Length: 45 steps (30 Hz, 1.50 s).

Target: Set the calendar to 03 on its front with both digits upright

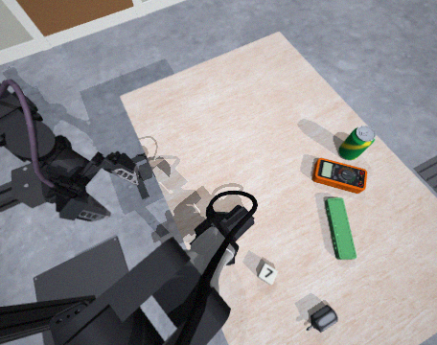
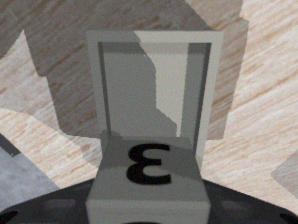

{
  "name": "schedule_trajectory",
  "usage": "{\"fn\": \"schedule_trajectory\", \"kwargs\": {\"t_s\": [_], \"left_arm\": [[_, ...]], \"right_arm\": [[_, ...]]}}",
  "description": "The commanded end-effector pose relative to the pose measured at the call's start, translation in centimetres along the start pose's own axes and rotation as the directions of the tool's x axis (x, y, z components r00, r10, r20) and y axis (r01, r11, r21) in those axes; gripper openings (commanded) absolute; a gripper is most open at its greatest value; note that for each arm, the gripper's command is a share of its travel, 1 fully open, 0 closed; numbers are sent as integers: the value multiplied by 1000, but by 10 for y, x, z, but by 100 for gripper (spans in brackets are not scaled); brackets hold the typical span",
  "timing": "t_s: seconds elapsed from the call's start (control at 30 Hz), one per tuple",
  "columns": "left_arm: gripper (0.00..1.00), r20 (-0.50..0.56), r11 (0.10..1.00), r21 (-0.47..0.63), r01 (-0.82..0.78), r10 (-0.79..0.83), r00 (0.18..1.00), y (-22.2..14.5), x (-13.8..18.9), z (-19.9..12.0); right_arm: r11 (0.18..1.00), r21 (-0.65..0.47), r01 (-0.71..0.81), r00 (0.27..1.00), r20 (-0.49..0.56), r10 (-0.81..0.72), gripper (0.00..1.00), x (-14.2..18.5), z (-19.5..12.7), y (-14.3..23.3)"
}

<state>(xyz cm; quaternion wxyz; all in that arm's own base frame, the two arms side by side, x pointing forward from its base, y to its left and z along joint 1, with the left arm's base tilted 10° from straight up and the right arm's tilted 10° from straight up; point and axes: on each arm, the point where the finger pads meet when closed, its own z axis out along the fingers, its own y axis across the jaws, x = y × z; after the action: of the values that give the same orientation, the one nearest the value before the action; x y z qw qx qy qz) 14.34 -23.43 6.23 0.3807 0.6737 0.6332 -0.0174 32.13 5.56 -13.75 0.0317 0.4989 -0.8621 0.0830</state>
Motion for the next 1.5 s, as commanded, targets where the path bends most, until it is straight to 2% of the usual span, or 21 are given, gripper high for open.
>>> {"fn": "schedule_trajectory", "kwargs": {"t_s": [0.0,0.2,0.27,0.33,0.4,0.6,0.83,0.9,1.13,1.4,1.47], "left_arm": [[100,20,1000,-6,5,-5,1000,3,-6,-2],[100,28,999,-49,14,-13,1000,16,-12,-2],[100,24,998,-62,18,-16,1000,20,-12,-1],[100,24,998,-62,18,-16,1000,20,-12,-1],[100,17,997,-80,22,-21,1000,24,-12,1],[100,1,991,-127,33,-33,999,36,-11,5],[100,-16,984,-172,35,-38,999,48,-9,9],[100,-16,984,-172,35,-38,999,48,-9,9],[100,-31,979,-203,26,-33,999,58,-8,14],[100,-43,976,-217,10,-20,999,65,-8,19],[100,-43,976,-217,10,-20,999,65,-8,19]], "right_arm": [[999,37,-5,999,36,4,31,-10,-44,-8],[998,30,-59,998,32,58,31,-10,-72,-9],[992,21,-122,992,25,122,31,-10,-70,-10],[992,21,-122,992,25,122,31,-10,-70,-10],[974,6,-227,974,6,227,31,-10,-63,-13],[848,-1,-530,848,-8,530,31,-23,-56,-33],[638,0,-770,638,-2,770,31,-42,-48,-59],[638,0,-770,638,-2,770,31,-42,-48,-59],[263,-1,-965,263,-2,965,31,-61,-37,-89],[-147,-3,-989,-147,-3,989,31,-75,-23,-115],[-147,-3,-989,-147,-3,989,31,-75,-23,-115]]}}
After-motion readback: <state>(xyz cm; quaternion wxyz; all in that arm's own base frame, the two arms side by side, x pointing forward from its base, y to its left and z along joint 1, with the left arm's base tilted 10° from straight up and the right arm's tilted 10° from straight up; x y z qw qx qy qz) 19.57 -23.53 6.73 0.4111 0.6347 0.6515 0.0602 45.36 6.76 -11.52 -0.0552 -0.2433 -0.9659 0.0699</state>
